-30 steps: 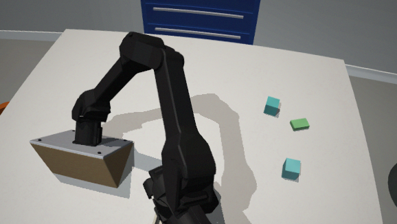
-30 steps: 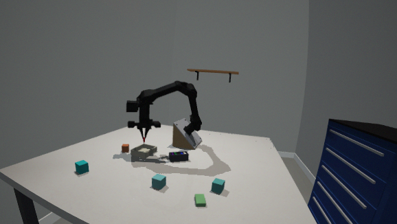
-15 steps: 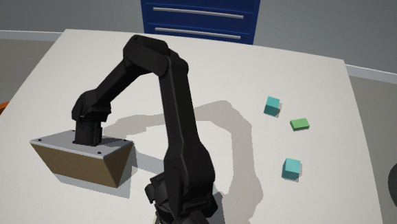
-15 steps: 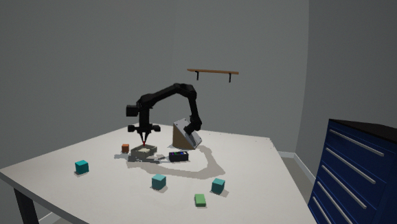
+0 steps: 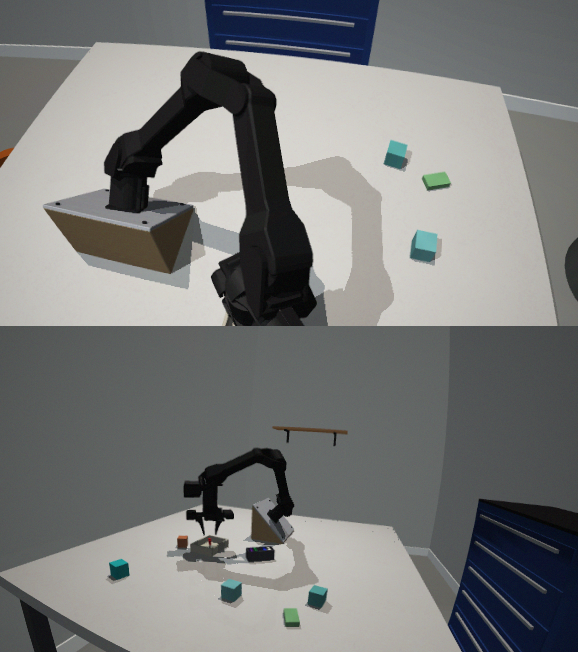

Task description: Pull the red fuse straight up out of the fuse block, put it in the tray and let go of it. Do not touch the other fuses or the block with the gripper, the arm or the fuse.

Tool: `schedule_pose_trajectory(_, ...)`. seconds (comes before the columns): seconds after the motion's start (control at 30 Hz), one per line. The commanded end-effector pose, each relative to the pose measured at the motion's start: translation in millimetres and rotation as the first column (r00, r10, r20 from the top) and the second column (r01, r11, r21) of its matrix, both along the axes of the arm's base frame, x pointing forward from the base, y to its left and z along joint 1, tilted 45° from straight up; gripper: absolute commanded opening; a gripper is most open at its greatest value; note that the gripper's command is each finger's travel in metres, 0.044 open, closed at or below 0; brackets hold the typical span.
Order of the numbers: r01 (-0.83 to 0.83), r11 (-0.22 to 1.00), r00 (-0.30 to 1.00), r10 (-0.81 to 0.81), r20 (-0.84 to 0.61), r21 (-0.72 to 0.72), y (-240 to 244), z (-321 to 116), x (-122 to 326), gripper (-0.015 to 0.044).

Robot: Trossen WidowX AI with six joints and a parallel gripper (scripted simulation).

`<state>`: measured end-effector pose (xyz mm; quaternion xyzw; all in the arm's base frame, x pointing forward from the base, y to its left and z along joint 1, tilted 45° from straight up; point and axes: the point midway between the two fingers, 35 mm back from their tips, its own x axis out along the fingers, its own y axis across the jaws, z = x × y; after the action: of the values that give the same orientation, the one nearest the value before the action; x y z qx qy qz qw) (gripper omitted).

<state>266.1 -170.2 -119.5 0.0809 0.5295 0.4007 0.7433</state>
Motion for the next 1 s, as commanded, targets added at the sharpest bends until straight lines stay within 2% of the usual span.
schedule_pose_trajectory(0.0, 0.001, 1.0, 1.0, -0.001, 0.001, -0.001, -1.0, 0.4, 0.1, 0.0315)
schedule_pose_trajectory(0.03, 0.002, 1.0, 1.0, -0.002, 0.001, -0.001, -3.0, 2.4, -0.2, 0.033)
schedule_pose_trajectory(0.17, 0.006, 1.0, 1.0, -0.006, -0.001, 0.001, -25.8, 26.7, -5.2, 0.033)
schedule_pose_trajectory(0.97, 0.008, 1.0, 1.0, -0.008, -0.004, 0.007, -23.2, 25.2, -5.4, 0.033)
